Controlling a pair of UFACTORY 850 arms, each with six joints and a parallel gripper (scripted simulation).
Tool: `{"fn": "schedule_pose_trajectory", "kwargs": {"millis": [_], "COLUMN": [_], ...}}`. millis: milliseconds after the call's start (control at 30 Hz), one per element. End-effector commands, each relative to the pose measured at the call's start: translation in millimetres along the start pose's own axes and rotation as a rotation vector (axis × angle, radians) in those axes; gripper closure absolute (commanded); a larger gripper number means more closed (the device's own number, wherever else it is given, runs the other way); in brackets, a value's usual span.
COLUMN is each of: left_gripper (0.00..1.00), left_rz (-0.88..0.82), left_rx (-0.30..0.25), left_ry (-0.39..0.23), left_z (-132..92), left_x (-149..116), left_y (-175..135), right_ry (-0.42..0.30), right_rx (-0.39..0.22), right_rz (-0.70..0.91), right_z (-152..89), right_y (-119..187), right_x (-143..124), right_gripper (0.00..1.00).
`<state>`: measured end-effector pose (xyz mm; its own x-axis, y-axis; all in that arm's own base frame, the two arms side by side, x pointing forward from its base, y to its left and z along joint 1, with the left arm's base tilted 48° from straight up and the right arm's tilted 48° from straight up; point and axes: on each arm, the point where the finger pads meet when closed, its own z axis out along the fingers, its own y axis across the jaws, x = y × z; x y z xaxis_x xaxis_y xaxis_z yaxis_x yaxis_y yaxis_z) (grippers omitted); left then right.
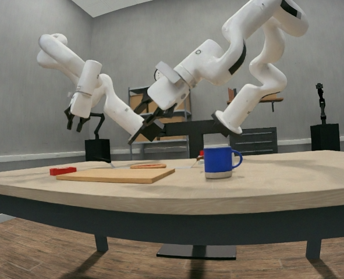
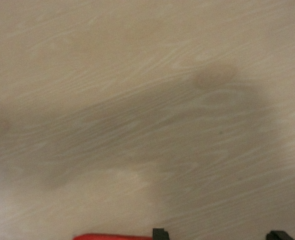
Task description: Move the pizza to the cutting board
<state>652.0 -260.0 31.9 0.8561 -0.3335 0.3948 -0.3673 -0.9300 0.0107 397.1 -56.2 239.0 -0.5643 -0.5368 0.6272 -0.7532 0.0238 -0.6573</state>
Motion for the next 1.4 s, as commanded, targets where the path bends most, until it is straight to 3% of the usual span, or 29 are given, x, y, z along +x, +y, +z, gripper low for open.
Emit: {"fn": "schedule_pose_trajectory", "kwargs": {"millis": [0, 1367], "left_gripper": [0.48, 0.48], "left_rz": [-0.005, -0.271], "left_rx": [0.003, 0.002], "left_ry": [0.005, 0.03], "left_z": [0, 13], "left_x": [1, -28], "left_y": [1, 20], "right_ry": [-0.001, -0.03], "right_rx": [0.001, 0.007], "right_rz": [0.001, -0.042], "right_z": [0, 15], "right_y": [0, 20], "right_x": [0, -7], "right_gripper": [0.48, 0.48]}}
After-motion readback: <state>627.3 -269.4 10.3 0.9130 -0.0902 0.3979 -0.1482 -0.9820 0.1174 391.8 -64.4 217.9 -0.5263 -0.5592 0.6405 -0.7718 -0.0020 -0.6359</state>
